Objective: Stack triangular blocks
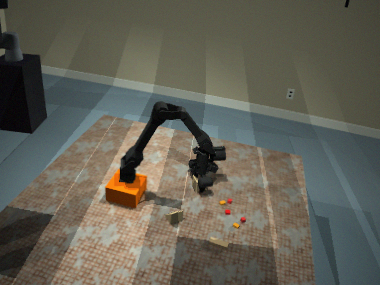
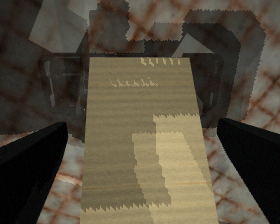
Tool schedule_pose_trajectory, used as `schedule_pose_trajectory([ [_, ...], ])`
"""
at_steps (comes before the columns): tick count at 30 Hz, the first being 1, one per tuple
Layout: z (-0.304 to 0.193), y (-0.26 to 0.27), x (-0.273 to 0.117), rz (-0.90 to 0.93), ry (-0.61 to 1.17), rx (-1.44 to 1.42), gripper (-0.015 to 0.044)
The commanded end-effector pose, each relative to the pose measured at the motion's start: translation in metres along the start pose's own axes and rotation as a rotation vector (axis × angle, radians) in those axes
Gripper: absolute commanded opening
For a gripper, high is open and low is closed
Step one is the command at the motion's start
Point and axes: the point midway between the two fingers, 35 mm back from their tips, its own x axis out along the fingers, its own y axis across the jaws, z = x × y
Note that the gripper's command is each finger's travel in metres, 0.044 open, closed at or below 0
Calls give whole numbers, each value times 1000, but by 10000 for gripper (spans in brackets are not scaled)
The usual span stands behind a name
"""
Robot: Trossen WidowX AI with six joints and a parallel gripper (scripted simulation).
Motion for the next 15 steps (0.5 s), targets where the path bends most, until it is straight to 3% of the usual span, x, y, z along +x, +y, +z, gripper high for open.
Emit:
schedule_pose_trajectory([
  [1, -2, 1, 6, 5, 6, 3, 414],
  [7, -2, 1, 6, 5, 6, 3, 256],
  [15, -2, 1, 6, 5, 6, 3, 203],
])
